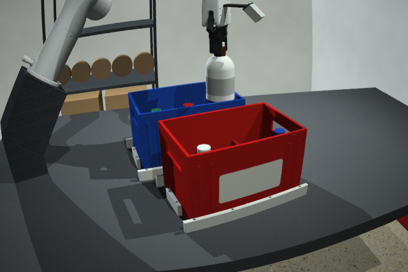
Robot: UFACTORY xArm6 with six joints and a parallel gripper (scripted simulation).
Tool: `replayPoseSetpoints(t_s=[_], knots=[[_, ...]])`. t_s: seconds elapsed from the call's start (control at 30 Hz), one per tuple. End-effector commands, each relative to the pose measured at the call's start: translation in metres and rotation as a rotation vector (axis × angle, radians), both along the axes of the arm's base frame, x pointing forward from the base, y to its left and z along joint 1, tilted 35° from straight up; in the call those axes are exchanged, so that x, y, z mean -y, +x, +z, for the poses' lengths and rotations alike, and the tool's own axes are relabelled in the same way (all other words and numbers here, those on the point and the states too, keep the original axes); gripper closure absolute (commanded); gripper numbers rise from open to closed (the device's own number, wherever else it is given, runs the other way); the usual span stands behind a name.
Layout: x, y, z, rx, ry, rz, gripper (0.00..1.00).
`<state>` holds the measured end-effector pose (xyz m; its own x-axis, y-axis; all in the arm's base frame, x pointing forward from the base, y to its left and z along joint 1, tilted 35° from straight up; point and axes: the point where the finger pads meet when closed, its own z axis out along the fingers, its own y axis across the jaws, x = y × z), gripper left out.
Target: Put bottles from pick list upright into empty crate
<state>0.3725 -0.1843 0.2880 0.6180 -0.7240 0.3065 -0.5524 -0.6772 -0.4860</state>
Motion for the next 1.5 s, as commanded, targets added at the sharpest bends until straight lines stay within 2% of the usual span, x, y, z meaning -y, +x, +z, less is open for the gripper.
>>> replayPoseSetpoints(t_s=[0.0,1.47], knots=[[0.0,0.002,0.0,0.004,-0.003,-0.001,1.0],[-0.005,0.024,-0.033,0.004,-0.003,-0.001,1.0]])
